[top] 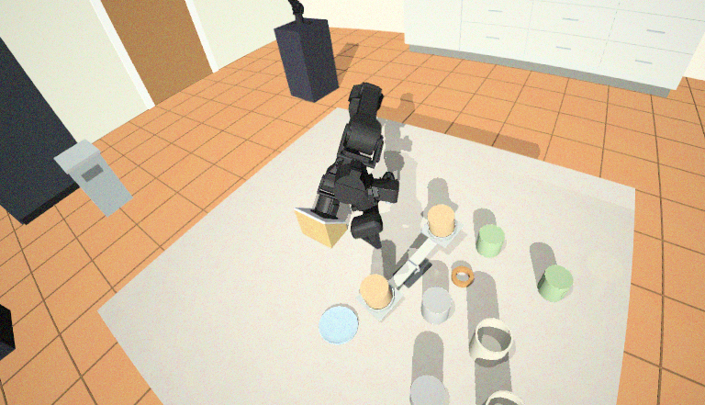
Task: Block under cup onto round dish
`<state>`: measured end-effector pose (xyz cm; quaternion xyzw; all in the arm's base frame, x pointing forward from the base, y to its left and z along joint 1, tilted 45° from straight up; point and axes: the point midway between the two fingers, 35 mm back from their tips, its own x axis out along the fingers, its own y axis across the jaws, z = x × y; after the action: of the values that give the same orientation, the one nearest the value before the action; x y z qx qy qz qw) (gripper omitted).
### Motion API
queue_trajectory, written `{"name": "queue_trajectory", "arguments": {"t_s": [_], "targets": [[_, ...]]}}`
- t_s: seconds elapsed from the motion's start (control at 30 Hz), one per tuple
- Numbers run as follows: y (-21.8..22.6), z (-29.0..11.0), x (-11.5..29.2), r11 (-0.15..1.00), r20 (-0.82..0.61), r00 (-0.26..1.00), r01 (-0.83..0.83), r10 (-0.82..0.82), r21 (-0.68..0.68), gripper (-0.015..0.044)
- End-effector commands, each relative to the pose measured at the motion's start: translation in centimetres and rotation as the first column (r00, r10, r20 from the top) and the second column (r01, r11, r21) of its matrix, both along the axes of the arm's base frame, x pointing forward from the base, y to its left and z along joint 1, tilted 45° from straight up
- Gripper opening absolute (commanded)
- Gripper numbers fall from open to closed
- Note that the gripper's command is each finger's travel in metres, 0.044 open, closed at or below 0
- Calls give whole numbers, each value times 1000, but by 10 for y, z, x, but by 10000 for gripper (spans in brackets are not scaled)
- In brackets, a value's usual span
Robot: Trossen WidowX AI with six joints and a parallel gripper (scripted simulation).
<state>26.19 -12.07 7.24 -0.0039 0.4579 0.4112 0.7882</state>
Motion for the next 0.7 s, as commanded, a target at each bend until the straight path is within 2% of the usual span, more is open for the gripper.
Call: {"name": "queue_trajectory", "arguments": {"t_s": [0.0, 0.33, 0.67], "targets": [[0, -13, 7, 993, 29, 993, -118, 119, -19, 440], [1, -53, 24, 907, 122, 898, -417, 422, -66, 440], [7, -97, 37, 737, 218, 707, -667, 673, -110, 440]]}}
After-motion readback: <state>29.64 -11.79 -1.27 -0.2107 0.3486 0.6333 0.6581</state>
